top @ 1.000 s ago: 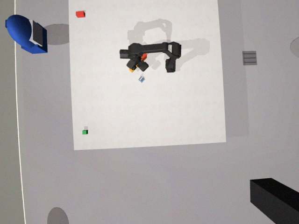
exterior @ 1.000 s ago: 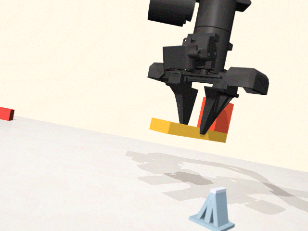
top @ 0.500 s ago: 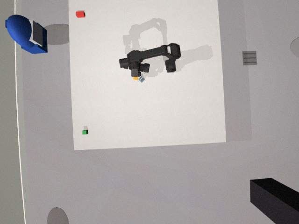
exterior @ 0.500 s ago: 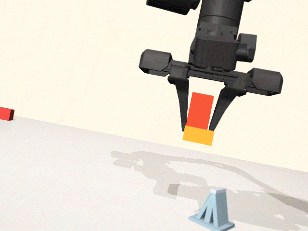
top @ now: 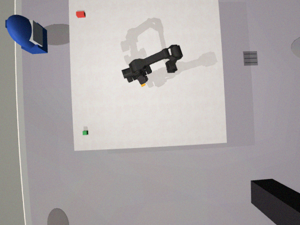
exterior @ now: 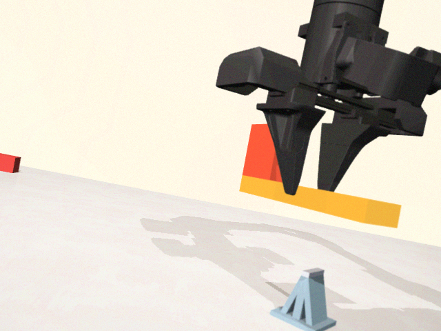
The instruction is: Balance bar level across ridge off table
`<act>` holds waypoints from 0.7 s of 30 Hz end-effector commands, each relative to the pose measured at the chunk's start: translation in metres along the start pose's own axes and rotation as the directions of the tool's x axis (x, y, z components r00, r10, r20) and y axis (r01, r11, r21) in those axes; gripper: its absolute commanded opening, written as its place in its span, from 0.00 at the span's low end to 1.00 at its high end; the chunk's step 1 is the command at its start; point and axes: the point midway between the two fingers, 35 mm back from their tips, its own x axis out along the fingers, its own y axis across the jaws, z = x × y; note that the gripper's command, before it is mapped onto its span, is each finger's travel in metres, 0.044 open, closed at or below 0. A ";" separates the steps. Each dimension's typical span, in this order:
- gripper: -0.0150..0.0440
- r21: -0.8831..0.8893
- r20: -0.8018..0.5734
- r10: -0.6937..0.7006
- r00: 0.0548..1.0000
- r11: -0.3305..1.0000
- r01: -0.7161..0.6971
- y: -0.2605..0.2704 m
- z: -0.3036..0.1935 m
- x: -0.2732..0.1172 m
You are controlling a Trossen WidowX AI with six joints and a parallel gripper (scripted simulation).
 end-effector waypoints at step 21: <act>0.25 -0.409 0.006 0.004 1.000 0.913 -0.001 0.022 0.040 0.010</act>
